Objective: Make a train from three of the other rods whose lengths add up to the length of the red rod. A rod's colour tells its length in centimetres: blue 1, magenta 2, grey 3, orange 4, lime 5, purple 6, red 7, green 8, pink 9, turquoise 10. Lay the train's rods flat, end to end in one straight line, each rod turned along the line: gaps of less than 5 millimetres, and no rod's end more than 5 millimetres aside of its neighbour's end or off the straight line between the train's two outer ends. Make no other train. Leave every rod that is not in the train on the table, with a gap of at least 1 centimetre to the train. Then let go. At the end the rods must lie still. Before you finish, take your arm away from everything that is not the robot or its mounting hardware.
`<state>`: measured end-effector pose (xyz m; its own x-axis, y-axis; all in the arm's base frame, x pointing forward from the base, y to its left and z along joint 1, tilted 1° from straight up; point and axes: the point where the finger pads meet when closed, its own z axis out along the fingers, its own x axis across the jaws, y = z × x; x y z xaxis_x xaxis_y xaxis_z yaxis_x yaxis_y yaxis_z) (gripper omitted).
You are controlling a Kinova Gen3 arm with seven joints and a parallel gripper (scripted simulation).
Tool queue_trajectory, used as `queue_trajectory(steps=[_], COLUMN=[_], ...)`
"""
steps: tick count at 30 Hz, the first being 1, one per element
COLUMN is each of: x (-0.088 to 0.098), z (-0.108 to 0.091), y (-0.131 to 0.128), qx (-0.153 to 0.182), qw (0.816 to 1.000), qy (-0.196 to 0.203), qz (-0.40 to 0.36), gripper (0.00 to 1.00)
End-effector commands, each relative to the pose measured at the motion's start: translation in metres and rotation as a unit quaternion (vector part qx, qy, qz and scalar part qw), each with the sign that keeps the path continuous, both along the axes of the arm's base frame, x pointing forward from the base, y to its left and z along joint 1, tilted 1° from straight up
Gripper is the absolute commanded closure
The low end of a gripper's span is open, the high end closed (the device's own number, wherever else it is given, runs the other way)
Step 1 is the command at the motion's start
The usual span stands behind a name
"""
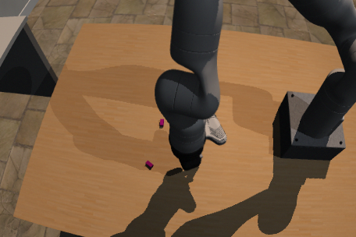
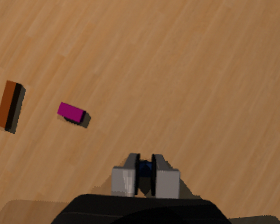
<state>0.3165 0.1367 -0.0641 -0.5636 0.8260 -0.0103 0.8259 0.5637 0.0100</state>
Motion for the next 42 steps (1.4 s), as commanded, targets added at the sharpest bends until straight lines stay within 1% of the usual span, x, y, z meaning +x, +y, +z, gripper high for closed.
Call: queue_trajectory(steps=[1,17,42], x=[0.000,0.000,0.000], z=[-0.001,-0.011,-0.011], y=[0.000,0.000,0.000], qx=[0.000,0.000,0.000], qw=[1.000,1.000,1.000], qy=[0.000,0.000,0.000], qz=[0.000,0.000,0.000], gripper=[0.76,0.76,0.76])
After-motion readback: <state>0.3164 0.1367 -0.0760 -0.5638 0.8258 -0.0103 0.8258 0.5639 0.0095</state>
